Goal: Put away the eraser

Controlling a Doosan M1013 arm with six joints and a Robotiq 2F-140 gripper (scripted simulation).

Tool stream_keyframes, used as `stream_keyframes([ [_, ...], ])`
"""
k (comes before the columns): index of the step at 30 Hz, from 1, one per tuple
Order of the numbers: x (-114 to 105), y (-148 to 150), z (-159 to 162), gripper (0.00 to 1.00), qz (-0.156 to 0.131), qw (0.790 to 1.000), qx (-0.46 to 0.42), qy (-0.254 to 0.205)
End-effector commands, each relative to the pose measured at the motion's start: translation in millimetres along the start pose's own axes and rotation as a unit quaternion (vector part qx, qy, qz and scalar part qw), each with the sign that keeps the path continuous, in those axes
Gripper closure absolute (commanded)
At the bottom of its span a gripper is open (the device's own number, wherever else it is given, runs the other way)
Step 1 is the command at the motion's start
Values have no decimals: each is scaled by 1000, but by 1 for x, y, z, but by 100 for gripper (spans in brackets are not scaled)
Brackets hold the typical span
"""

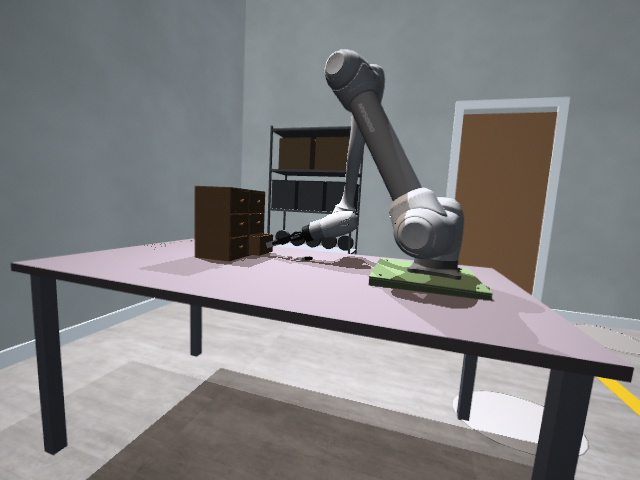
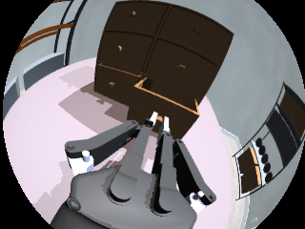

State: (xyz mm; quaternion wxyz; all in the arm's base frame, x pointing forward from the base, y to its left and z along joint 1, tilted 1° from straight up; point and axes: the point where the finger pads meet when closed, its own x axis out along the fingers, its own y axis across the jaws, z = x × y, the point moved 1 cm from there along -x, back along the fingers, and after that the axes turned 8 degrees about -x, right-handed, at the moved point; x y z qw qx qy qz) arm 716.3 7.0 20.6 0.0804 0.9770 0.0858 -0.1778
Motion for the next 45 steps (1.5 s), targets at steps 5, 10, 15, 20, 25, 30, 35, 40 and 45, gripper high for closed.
stream_keyframes([
  [5,-6,0,2,92,0,1000,0,0],
  [10,-8,0,3,92,0,1000,0,0],
  [15,-10,0,4,92,0,1000,0,0],
  [20,-11,-1,4,92,0,1000,0,0],
  [25,-11,-1,4,92,0,1000,0,0],
  [30,-11,-1,4,92,0,1000,0,0],
  [35,-11,-1,4,92,0,1000,0,0],
  [40,-11,-1,4,90,0,1000,0,0],
  [45,-11,-1,4,85,0,1000,0,0],
])
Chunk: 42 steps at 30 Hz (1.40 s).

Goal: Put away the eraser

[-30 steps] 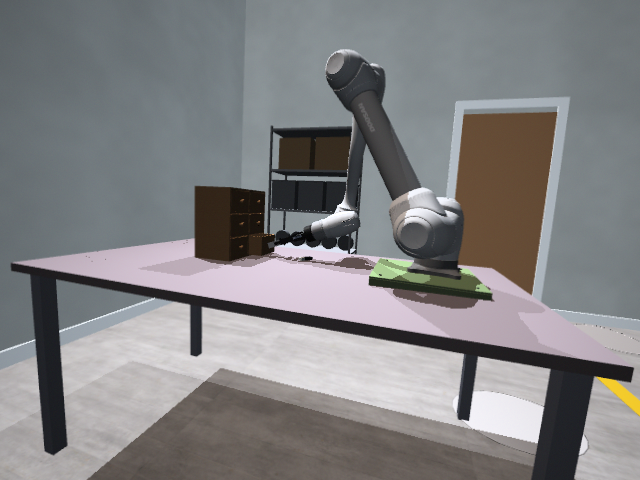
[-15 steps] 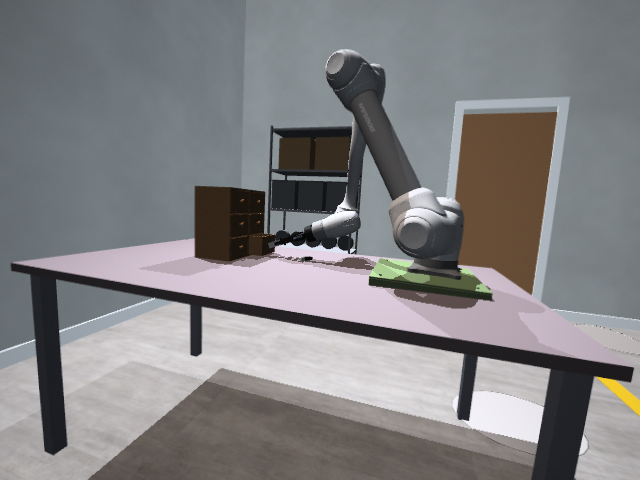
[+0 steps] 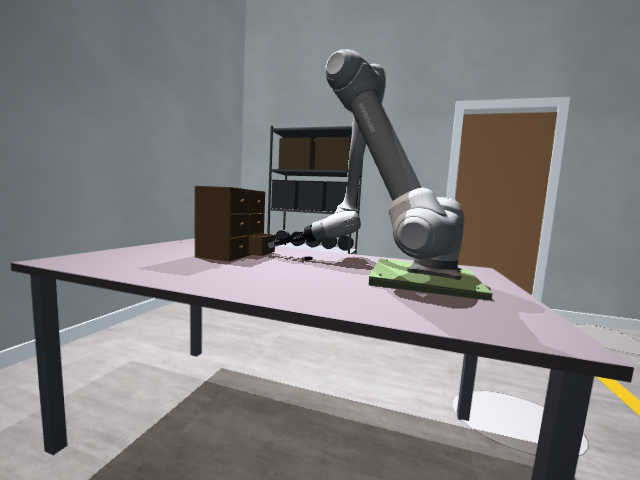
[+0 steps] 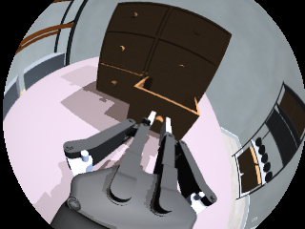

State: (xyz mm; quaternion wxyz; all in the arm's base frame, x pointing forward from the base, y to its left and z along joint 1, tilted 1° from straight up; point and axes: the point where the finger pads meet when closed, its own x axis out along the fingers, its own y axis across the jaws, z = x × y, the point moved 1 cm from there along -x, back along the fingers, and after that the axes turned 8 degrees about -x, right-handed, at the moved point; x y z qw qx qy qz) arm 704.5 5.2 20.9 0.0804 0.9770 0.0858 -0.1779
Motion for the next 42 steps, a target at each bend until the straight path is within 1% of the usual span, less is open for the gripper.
stream_keyframes([
  [1,0,0,0,82,0,1000,0,0],
  [2,0,0,0,82,0,1000,0,0],
  [3,0,0,0,80,0,1000,0,0],
  [12,-1,0,0,80,0,1000,0,0],
  [14,-4,0,1,80,0,1000,0,0],
  [24,-43,-2,16,80,0,1000,0,0],
  [32,-48,-2,16,80,0,1000,0,0],
  [36,-58,-1,6,80,0,1000,0,0],
  [42,-96,4,-30,80,0,1000,0,0],
])
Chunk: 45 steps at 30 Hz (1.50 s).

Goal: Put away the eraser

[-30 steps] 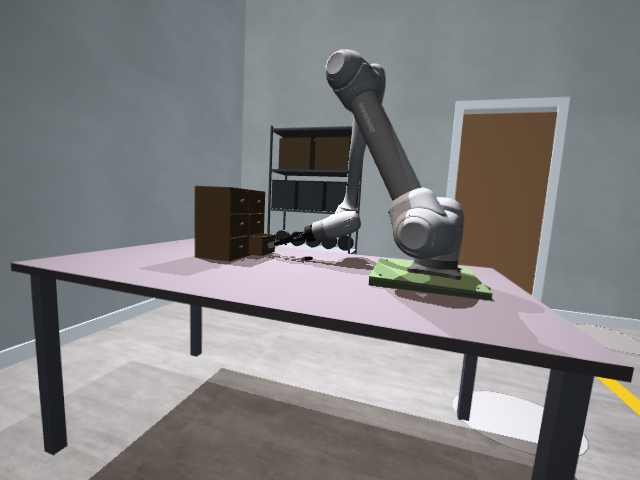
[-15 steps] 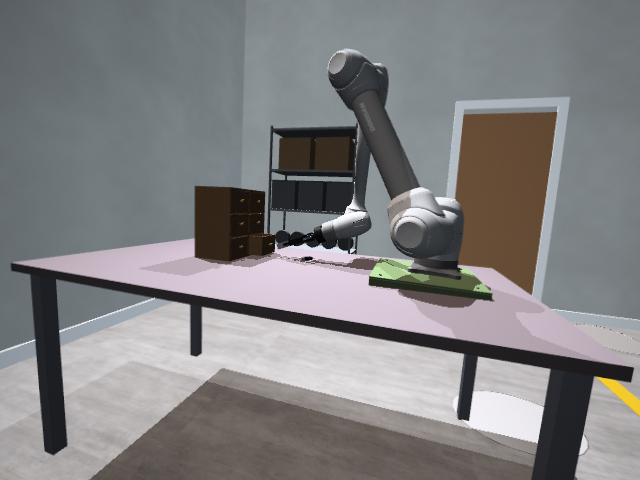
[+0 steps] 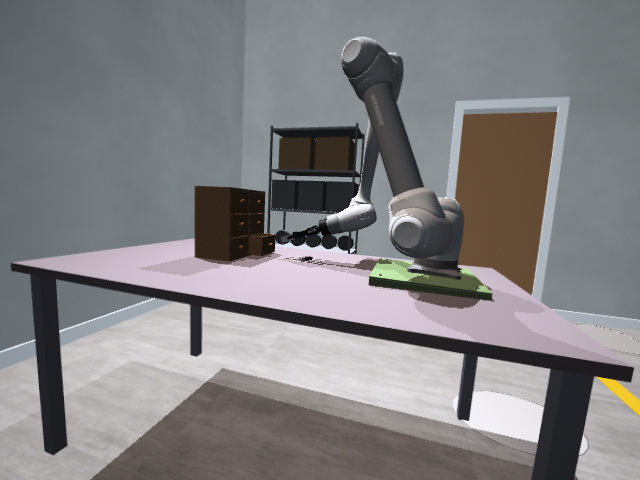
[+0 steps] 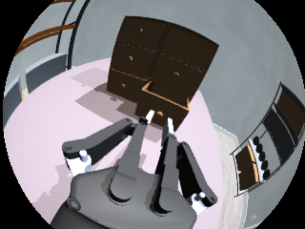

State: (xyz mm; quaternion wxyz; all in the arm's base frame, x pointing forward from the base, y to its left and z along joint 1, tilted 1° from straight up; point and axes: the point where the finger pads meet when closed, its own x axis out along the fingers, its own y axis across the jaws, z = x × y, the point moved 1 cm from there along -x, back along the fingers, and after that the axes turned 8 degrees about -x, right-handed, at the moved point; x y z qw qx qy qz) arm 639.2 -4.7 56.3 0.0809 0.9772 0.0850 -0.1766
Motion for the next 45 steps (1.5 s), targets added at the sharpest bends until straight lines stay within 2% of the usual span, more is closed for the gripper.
stream_keyframes([
  [1,-29,4,-28,80,-1,1000,0,-1],
  [9,-53,7,-51,80,-1,1000,0,-1],
  [24,-58,8,-55,80,-4,1000,1,-16],
  [29,-64,8,-58,80,-8,999,1,-46],
  [36,-79,9,-66,80,-18,993,1,-116],
  [38,-79,9,-66,80,-18,993,1,-116],
  [45,-90,10,-72,80,-25,985,0,-169],
])
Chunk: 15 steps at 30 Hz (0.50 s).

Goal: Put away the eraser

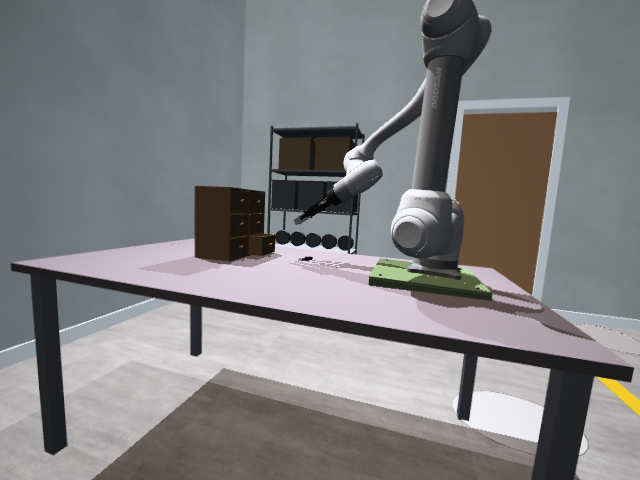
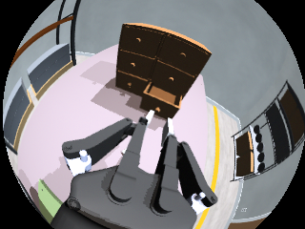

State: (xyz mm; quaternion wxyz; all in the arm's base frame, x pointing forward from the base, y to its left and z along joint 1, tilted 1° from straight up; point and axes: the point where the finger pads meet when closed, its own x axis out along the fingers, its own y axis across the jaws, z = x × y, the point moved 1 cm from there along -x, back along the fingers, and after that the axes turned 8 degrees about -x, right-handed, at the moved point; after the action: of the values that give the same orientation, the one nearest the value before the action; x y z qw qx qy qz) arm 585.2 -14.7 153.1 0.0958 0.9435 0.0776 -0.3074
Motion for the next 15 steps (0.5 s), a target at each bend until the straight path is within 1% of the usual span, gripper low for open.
stream_keyframes([
  [1,-6,-2,-2,80,-24,999,2,-39],
  [8,-16,-1,-4,80,-29,996,2,-81],
  [10,-16,-1,-4,80,-29,996,2,-81],
  [15,-24,-1,-7,80,-35,993,1,-116],
])
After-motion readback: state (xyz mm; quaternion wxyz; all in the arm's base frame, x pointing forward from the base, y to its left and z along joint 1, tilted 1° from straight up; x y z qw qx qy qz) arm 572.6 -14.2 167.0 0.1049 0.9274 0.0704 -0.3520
